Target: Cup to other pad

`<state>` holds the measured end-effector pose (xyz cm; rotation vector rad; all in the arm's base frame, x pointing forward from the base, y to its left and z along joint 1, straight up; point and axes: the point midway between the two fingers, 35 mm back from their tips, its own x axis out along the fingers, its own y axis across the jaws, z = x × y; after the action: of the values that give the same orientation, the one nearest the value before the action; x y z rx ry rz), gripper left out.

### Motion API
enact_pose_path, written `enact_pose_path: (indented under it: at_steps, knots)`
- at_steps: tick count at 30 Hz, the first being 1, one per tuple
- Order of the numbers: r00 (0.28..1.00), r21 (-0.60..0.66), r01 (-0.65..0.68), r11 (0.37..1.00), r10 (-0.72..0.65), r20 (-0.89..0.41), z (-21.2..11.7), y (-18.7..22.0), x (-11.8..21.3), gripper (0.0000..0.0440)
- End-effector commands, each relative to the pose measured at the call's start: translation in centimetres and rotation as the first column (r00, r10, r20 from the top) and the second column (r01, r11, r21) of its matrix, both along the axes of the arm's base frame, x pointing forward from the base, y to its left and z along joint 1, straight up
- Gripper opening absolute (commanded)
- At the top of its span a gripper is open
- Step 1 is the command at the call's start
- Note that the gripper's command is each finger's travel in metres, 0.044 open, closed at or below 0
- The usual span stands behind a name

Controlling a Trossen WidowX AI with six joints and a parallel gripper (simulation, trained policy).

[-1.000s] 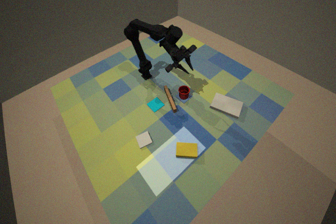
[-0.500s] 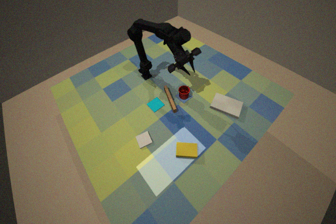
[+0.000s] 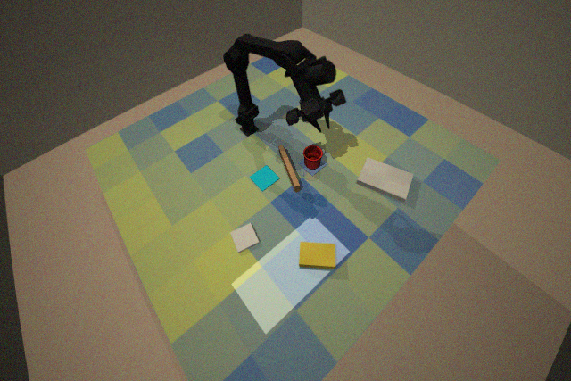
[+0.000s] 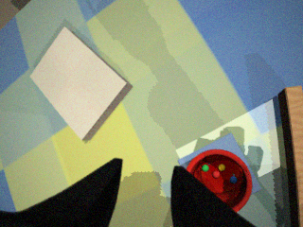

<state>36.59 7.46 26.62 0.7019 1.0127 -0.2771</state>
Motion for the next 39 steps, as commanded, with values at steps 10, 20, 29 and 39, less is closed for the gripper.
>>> enact_pose_path:
  at_steps: [10, 20, 29, 39]
  knots:
    - [0.975, -0.037, 0.061, 0.997, -0.067, -0.211, -3.4, -0.4, -0.7, 0.0136]
    - [0.927, -0.087, 0.077, 0.993, -0.103, -0.360, -6.1, -0.8, -1.7, 0.0150]
    - [0.871, -0.136, 0.087, 0.987, -0.142, -0.470, -8.5, -1.2, -2.6, 0.0159]
    - [0.823, -0.183, 0.101, 0.978, -0.186, -0.536, -11.5, -1.5, -3.1, 0.0168]
